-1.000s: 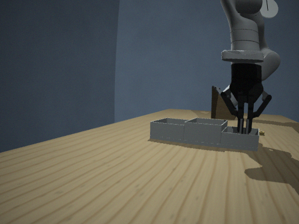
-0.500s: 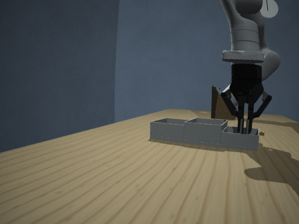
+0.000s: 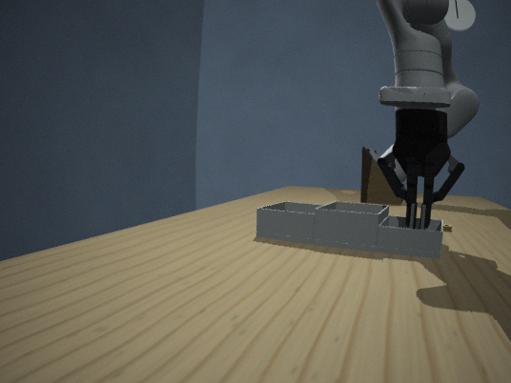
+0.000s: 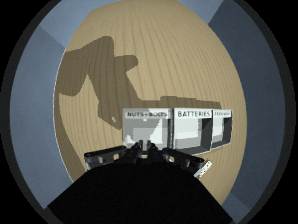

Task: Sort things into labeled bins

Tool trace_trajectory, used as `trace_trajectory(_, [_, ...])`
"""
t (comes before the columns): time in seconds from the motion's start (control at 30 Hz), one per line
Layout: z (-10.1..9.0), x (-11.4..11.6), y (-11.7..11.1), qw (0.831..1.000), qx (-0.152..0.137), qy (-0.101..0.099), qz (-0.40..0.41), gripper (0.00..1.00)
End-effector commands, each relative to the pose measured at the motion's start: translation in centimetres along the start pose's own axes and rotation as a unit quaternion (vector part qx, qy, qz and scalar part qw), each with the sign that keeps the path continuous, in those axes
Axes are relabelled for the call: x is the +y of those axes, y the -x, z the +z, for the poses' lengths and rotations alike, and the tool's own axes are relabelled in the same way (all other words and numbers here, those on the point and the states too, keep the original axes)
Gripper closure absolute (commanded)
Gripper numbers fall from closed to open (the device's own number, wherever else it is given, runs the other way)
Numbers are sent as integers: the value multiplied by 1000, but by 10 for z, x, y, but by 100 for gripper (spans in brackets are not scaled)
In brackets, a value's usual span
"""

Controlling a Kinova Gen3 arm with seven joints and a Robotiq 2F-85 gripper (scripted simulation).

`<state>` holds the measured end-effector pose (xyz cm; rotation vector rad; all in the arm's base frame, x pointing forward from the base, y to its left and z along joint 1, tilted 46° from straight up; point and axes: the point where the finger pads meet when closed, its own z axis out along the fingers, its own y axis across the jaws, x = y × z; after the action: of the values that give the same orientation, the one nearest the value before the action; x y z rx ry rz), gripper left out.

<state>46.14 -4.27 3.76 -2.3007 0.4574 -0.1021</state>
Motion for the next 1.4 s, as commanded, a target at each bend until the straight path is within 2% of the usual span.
trace_trajectory(0.0, [-1,0,-1,1000,1,0,0,91])
trace_trajectory(0.43, [-1,0,-1,1000,1,0,0,91])
trace_trajectory(1.37, [-38,0,0,1000,1,0,0,91])
